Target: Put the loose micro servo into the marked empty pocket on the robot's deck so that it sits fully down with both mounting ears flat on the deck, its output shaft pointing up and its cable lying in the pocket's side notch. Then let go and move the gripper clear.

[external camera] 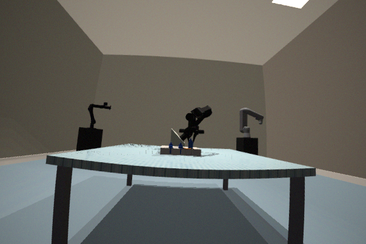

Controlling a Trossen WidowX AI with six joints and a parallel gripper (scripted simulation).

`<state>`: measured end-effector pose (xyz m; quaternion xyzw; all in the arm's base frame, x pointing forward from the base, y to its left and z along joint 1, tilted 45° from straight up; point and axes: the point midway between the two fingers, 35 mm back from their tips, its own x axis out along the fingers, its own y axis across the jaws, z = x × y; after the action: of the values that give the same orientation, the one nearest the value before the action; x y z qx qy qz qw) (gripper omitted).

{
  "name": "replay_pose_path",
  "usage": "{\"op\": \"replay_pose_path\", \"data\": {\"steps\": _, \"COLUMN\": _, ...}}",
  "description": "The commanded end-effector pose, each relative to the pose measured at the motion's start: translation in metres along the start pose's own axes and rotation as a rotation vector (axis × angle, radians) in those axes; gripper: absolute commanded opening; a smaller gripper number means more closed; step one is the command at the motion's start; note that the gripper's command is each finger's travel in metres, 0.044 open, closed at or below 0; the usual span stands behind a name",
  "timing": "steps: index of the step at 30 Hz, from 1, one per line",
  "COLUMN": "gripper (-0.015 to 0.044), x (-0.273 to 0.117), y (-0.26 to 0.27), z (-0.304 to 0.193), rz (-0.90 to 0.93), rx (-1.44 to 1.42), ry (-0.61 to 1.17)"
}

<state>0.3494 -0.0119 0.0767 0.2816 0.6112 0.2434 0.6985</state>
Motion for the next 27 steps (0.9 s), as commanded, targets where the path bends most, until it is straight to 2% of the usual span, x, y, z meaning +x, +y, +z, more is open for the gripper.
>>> {"op": "replay_pose_path", "data": {"steps": 1, "gripper": 0.0000, "x": 0.004, "y": -0.001, "z": -0.001, "rz": 0.005, "rx": 0.007, "ry": -0.001}}
{"op": "replay_pose_path", "data": {"steps": 27, "gripper": 0.0000, "x": 0.026, "y": 0.000, "z": -0.001, "rz": 0.006, "rx": 0.007, "ry": -0.001}}
